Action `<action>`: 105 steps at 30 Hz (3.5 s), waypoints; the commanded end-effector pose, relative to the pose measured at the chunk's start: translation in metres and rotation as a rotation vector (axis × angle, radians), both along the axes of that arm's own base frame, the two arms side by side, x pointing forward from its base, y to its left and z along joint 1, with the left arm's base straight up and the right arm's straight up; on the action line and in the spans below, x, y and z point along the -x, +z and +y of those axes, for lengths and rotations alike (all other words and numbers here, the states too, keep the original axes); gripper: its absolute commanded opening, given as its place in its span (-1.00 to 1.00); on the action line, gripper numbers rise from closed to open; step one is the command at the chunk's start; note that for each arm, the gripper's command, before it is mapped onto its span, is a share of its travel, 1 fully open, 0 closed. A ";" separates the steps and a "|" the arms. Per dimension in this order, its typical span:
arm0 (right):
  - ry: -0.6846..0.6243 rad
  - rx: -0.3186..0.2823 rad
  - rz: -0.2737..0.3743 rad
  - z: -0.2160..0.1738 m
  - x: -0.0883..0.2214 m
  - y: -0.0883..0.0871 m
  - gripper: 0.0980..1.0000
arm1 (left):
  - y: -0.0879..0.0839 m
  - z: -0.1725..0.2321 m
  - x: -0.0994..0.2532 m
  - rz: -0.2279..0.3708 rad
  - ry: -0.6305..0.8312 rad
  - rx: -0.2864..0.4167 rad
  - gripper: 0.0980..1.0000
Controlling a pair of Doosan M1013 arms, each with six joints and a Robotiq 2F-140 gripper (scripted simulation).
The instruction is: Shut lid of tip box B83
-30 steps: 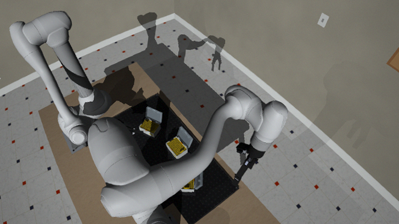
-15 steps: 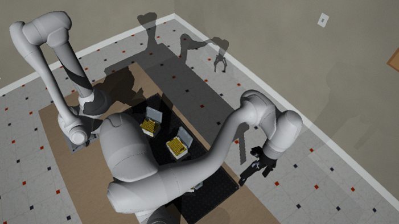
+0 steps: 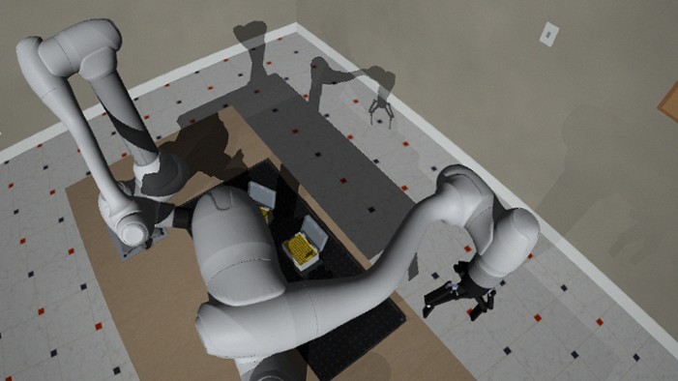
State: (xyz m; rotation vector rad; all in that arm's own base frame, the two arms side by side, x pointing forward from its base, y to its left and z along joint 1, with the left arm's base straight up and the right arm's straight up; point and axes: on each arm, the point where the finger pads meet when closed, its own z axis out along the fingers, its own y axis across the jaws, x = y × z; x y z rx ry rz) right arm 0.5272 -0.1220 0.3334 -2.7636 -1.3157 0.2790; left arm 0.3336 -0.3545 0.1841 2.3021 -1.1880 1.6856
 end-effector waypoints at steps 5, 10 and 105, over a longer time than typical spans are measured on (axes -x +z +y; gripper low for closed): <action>-0.228 0.031 -0.035 -0.031 -0.012 -0.002 1.00 | 0.000 0.000 0.000 0.000 0.000 0.001 -1.00; -0.392 0.050 -0.058 -0.055 -0.019 -0.003 1.00 | 0.000 0.000 0.000 0.000 0.000 0.001 -1.00; -1.407 0.122 -0.174 -0.203 -0.036 -0.010 1.00 | 0.122 -0.027 -0.166 0.130 0.708 -0.008 -1.00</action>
